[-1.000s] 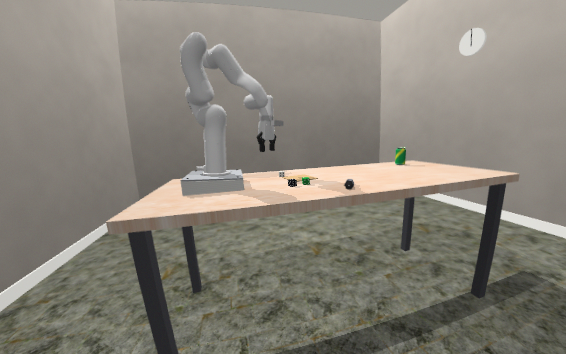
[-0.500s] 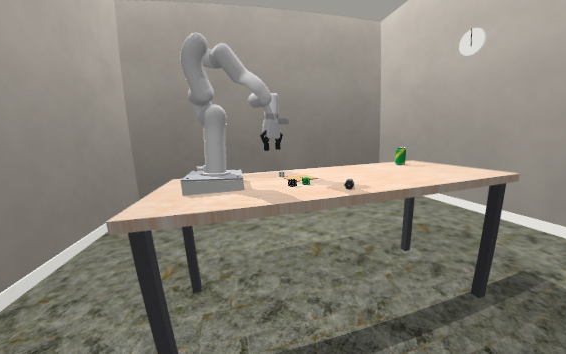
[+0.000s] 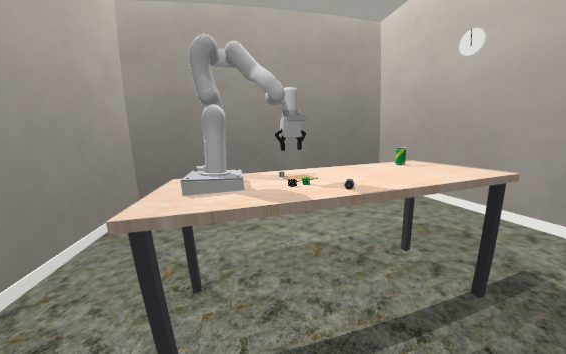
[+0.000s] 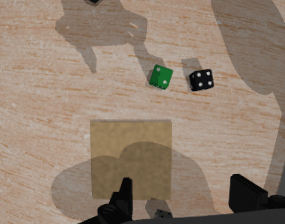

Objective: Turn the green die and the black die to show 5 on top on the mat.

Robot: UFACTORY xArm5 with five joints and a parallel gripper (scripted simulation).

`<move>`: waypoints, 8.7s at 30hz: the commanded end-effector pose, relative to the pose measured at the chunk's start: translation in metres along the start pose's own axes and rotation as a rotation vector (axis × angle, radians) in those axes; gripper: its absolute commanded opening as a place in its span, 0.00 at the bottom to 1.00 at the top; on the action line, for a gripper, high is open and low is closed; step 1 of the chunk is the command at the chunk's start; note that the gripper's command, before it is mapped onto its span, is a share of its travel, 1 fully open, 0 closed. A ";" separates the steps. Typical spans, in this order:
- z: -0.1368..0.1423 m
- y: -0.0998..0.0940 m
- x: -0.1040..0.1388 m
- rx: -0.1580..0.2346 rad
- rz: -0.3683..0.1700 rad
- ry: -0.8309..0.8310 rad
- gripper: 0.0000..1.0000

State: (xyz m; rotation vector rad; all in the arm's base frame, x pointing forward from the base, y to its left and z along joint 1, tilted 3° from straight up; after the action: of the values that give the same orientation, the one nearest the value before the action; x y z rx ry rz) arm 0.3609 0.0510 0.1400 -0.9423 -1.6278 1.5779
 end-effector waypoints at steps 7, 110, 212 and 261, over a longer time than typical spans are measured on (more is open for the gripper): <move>0.015 0.005 -0.111 -0.003 0.015 0.297 1.00; 0.018 0.088 -0.124 -0.002 0.016 0.329 0.47; 0.017 0.104 -0.125 -0.002 0.016 0.329 0.47; 0.017 0.138 -0.126 -0.002 0.016 0.329 0.47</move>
State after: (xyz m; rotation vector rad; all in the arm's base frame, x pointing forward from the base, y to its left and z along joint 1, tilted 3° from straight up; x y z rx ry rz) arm 0.4157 -0.0649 0.0026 -1.1484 -1.3925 1.3485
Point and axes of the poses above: the point where the finger pads meet when closed, its own y axis out along the fingers, its own z axis across the jaws, x = y × z, the point moved 2 cm from there along -y, back along the fingers, and after that the axes turned 10 degrees about -y, right-handed, at the moved point
